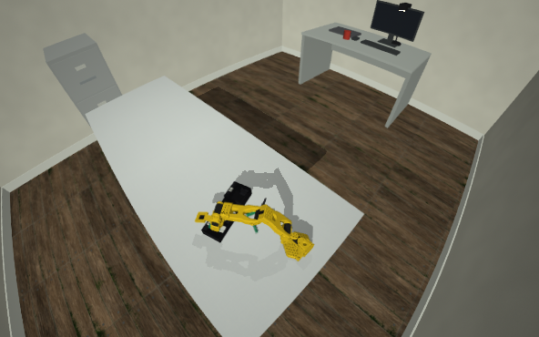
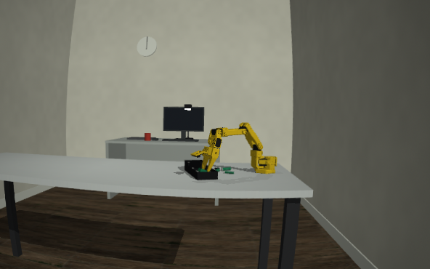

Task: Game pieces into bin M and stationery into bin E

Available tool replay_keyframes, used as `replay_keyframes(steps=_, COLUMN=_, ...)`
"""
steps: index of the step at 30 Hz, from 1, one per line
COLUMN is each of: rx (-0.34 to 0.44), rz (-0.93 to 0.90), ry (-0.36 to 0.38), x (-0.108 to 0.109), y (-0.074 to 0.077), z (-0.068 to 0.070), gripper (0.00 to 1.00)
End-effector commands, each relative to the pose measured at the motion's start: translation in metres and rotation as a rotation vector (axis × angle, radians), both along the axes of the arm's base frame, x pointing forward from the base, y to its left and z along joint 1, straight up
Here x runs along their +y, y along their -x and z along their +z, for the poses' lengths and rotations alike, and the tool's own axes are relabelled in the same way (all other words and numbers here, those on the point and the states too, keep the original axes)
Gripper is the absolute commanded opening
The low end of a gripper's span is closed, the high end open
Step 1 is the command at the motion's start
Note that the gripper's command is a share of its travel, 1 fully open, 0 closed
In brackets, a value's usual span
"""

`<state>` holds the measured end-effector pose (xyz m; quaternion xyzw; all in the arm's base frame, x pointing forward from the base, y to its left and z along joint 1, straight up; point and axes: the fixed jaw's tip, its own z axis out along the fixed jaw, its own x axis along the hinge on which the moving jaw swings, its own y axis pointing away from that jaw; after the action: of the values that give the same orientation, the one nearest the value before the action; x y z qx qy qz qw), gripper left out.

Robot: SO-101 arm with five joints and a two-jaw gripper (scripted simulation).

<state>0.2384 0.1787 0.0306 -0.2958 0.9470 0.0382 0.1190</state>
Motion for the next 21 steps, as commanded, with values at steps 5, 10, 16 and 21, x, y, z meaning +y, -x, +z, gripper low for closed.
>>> replay_keyframes(steps=5, rx=-0.077, rz=-0.002, ry=-0.061, x=0.005, y=-0.002, z=0.044, gripper=0.22)
replay_keyframes(steps=10, rx=-0.077, rz=-0.002, ry=-0.061, x=0.002, y=0.001, z=0.057, gripper=0.22)
replay_keyframes(steps=16, rx=-0.077, rz=-0.002, ry=-0.061, x=0.001, y=0.003, z=0.063, gripper=0.22)
replay_keyframes(steps=21, rx=-0.077, rz=-0.002, ry=-0.061, x=0.001, y=0.004, z=0.065, gripper=0.22)
